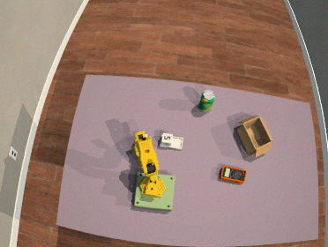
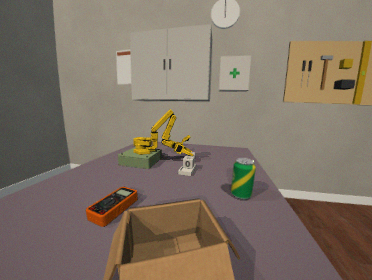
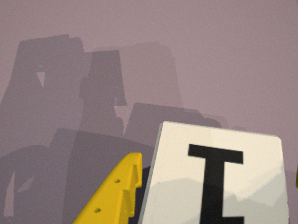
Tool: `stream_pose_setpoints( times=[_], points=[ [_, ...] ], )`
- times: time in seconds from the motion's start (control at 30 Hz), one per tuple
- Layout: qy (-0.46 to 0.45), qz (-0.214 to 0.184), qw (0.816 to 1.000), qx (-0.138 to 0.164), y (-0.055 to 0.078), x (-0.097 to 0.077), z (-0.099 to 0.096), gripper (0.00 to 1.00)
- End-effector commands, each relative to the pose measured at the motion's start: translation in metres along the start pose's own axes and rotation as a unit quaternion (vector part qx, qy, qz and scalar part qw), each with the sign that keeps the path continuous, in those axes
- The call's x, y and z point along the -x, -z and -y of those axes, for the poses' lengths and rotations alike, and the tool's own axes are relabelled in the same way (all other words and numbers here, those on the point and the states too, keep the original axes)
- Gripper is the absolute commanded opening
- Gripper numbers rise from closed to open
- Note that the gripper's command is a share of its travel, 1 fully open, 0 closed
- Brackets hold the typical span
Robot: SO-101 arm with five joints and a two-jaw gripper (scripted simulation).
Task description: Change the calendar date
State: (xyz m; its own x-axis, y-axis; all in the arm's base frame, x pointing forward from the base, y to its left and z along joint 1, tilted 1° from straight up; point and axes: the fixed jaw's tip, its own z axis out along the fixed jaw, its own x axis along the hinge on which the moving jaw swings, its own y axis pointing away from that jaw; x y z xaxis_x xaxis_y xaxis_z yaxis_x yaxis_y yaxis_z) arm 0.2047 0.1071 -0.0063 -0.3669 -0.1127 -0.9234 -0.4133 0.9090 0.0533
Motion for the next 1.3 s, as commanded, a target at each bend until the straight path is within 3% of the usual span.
stream_pose_setpoints(
  times=[0.0, 0.23, 0.3, 0.33, 0.37, 1.27],
  points=[
    [-0.055, -0.003, 0.998, -0.001, 0.004, 0.000, 0.001, 0.36],
    [-0.235, -0.018, 0.972, -0.003, 0.018, 0.002, -0.001, 0.36],
    [-0.235, -0.018, 0.972, -0.003, 0.018, 0.002, -0.001, 0.36],
    [-0.301, -0.021, 0.953, -0.004, 0.023, 0.004, -0.001, 0.36],
    [-0.312, -0.023, 0.950, -0.005, 0.024, 0.003, 0.000, 0.36],
    [-0.304, -0.028, 0.952, -0.009, 0.023, 0.001, 0.000, 0.36]
  ],
)
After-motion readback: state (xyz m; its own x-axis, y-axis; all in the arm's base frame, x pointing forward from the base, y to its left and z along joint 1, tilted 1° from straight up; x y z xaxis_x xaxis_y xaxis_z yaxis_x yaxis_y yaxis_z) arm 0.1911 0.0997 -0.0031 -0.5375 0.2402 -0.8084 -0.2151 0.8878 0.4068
